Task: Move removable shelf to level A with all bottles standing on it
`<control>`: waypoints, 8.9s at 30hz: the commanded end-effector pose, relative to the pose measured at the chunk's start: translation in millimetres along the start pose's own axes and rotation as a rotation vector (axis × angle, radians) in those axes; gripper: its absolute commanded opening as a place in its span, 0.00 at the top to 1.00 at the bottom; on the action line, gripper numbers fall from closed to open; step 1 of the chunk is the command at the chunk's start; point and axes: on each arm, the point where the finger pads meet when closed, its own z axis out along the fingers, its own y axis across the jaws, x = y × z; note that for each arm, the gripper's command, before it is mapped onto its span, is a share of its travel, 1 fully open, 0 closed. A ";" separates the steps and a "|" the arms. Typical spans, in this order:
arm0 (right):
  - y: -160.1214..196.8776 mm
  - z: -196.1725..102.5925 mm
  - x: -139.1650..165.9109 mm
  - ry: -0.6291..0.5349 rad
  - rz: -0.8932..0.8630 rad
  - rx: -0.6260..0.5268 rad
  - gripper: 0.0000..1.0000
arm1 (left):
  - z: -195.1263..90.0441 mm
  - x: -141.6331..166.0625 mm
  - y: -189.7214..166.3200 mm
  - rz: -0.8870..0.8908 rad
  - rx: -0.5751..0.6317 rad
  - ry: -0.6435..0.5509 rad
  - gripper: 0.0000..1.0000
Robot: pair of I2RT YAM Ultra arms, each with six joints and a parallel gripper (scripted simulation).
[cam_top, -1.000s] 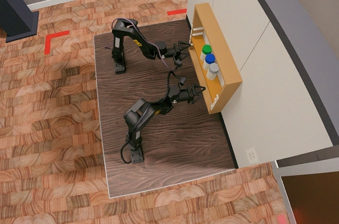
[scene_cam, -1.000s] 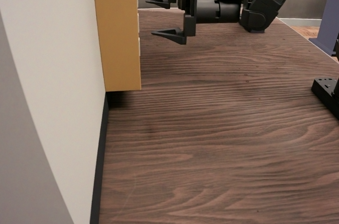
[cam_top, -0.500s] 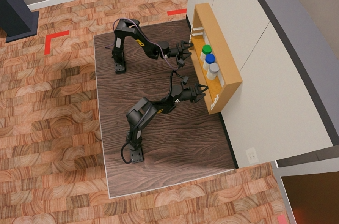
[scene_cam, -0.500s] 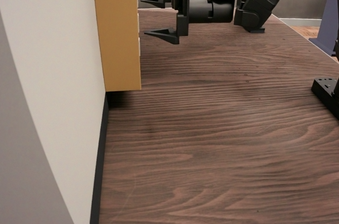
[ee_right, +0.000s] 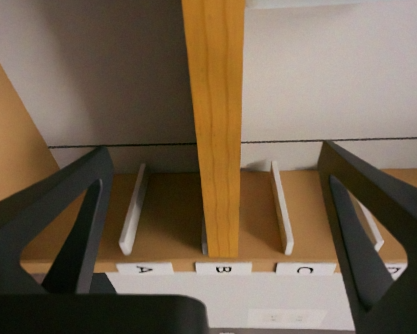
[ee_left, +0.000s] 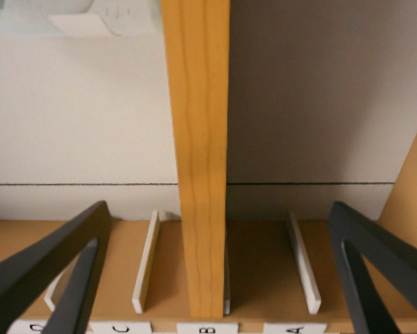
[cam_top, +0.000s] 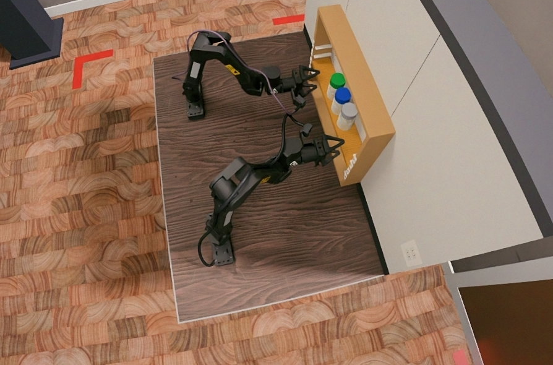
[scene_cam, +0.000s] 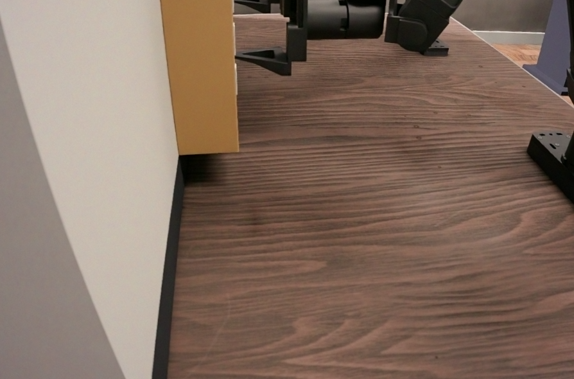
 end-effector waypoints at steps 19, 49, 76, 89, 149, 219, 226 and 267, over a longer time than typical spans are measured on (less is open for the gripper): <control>-2.9 30.7 1.3 0.002 0.002 -0.003 0.00 | 32.3 1.2 6.8 -0.002 -0.008 0.002 0.00; -2.8 40.8 1.3 0.002 0.002 -0.003 0.40 | 42.4 1.2 6.8 -0.002 -0.008 0.002 0.40; -2.8 40.8 1.3 0.002 0.002 -0.003 0.96 | 42.4 1.2 6.8 -0.002 -0.008 0.002 0.96; -5.3 40.8 1.3 0.002 0.002 -0.003 1.00 | 42.4 1.2 9.2 -0.002 -0.008 0.002 1.00; -37.6 40.9 1.4 0.002 0.002 -0.003 1.00 | 42.2 1.3 41.6 -0.002 -0.008 0.002 1.00; -72.1 41.1 1.4 0.002 0.002 -0.003 1.00 | 41.9 1.4 75.5 -0.002 -0.008 0.002 1.00; -75.0 41.1 1.4 0.002 0.002 -0.003 1.00 | 41.9 1.4 78.3 -0.002 -0.008 0.002 1.00; -71.0 3.0 1.4 0.002 0.002 -0.003 1.00 | 3.9 1.3 75.0 -0.002 -0.008 0.002 1.00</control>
